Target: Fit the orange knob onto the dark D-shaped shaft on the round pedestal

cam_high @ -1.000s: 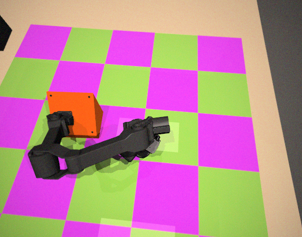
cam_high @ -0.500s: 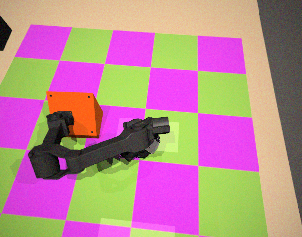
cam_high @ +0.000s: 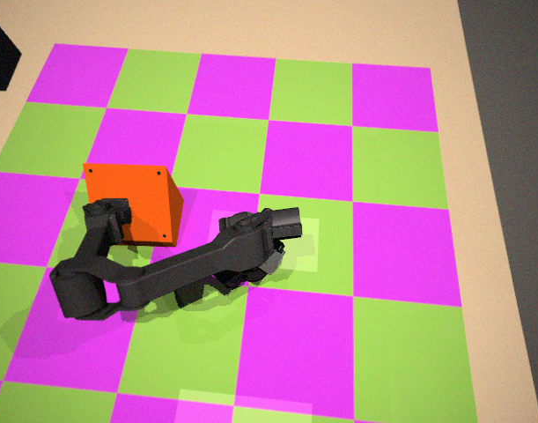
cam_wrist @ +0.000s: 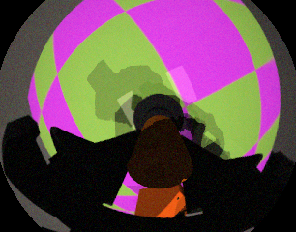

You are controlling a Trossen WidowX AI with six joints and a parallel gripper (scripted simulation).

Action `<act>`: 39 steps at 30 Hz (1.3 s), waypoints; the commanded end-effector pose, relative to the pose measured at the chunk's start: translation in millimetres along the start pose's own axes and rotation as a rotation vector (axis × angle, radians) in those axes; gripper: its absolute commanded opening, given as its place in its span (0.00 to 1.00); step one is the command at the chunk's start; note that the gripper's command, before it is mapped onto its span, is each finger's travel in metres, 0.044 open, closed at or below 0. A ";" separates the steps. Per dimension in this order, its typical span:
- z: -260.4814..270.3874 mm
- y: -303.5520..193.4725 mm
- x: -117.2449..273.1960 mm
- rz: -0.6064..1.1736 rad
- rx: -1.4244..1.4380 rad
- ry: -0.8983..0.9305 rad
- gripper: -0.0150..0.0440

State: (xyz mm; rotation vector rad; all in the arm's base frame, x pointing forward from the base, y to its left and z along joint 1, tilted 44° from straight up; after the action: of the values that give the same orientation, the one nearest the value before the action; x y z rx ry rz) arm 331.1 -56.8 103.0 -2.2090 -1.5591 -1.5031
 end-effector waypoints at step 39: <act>0.7 0.5 -18.5 0.002 -0.210 0.003 0.25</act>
State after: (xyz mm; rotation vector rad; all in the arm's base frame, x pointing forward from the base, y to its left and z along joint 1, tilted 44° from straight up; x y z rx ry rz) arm 331.5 -70.5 89.2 -2.3123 -1.4581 -1.7423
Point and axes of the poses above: the point midway between the two fingers, 35 mm back from their tips, its own x axis back along the fingers, its own z axis across the jaws, y = z × x, the point moved 3 cm from there along x, back along the fingers, and after that the axes turned 1 degree about -x, right-handed, at the moved point
